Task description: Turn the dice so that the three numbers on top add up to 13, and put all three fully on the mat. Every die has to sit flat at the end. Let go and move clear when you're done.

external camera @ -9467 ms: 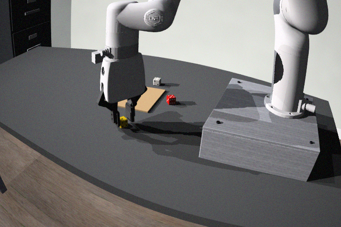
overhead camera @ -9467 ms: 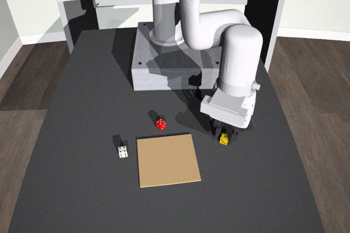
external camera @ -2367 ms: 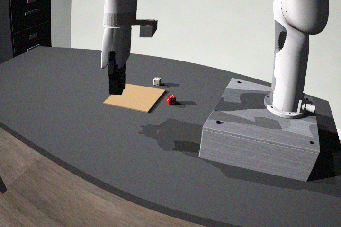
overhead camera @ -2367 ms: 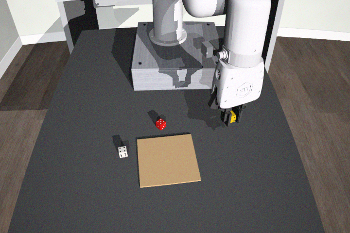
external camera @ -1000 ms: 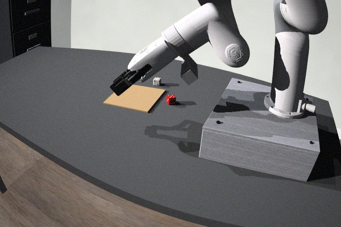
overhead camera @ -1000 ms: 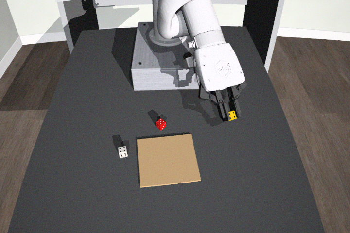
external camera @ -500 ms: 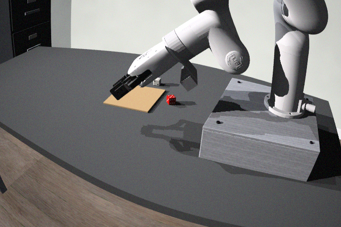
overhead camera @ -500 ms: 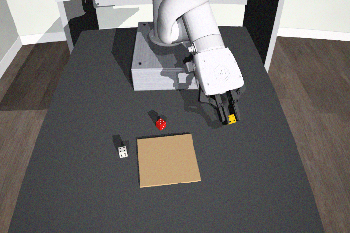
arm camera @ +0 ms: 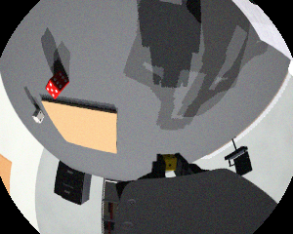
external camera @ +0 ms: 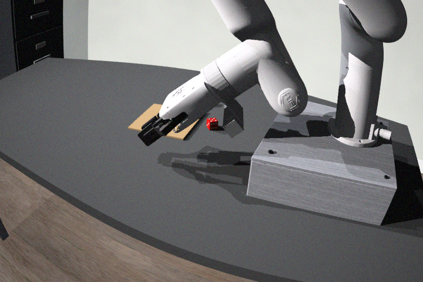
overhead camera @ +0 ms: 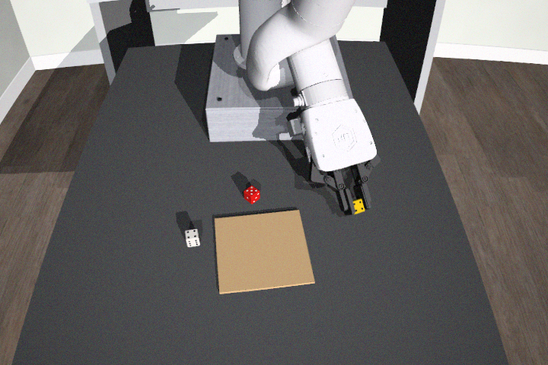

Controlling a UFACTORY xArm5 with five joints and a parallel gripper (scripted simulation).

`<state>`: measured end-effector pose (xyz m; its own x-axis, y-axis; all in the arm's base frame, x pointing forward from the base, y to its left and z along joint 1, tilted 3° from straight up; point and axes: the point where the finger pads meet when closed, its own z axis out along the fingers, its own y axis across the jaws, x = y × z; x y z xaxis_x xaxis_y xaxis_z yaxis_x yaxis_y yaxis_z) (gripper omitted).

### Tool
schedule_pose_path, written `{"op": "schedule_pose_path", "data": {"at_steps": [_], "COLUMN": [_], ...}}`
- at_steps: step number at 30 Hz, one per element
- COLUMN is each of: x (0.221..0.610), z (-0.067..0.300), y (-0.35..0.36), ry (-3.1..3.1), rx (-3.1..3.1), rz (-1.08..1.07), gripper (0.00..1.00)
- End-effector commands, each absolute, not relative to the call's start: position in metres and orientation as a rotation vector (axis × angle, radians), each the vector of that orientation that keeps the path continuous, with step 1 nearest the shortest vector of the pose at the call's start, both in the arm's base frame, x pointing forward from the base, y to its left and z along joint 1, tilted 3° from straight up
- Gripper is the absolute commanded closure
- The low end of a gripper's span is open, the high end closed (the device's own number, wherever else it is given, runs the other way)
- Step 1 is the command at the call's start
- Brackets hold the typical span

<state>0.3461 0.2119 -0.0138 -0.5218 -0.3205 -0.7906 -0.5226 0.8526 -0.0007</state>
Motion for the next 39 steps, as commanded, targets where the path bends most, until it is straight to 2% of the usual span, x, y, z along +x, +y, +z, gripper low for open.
{"op": "schedule_pose_path", "data": {"at_steps": [1, 39], "x": [0.3477, 0.3479], "z": [-0.0265, -0.0332], "y": [0.2129, 0.2130], "ry": [2.157, 2.157], "rx": [-0.609, -0.609], "rz": [0.300, 0.300], "gripper": [0.85, 0.85]}}
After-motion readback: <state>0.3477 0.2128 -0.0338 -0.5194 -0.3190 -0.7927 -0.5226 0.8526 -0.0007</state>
